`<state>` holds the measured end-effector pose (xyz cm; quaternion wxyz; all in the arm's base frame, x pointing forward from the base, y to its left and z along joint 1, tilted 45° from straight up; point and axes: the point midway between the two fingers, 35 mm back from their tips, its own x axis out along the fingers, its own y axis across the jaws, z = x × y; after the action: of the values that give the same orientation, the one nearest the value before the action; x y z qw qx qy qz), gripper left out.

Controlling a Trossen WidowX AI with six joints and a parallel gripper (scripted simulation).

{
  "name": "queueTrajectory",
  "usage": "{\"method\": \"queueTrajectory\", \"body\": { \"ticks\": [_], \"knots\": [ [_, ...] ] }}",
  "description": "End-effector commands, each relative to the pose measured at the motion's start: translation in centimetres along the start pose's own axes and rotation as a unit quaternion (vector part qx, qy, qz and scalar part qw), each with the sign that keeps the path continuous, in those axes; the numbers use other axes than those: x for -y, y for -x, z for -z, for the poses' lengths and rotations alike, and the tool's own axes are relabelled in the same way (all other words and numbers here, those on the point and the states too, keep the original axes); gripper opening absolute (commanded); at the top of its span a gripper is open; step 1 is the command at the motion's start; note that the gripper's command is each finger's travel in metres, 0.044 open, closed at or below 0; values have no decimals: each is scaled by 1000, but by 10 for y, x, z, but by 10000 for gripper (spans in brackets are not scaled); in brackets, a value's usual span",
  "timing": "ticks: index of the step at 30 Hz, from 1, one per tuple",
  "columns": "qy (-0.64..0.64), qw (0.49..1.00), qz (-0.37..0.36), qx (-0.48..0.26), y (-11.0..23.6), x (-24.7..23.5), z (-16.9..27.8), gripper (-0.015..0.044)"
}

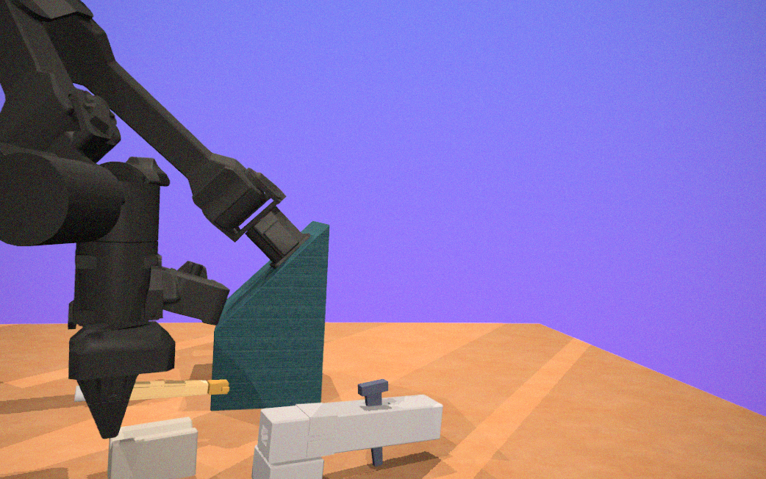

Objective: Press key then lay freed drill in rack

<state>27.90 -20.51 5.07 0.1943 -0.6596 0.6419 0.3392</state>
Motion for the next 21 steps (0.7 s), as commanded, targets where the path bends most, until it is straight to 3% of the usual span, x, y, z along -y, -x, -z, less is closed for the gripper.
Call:
{"method": "queueTrajectory", "body": {
  "ticks": [1, 21],
  "knots": [
    [4, 1000, 0, 3, -1, -8, 1, 0],
    [4, 1000, -1, 3, -5, -37, 11, 0]
  ]
}}
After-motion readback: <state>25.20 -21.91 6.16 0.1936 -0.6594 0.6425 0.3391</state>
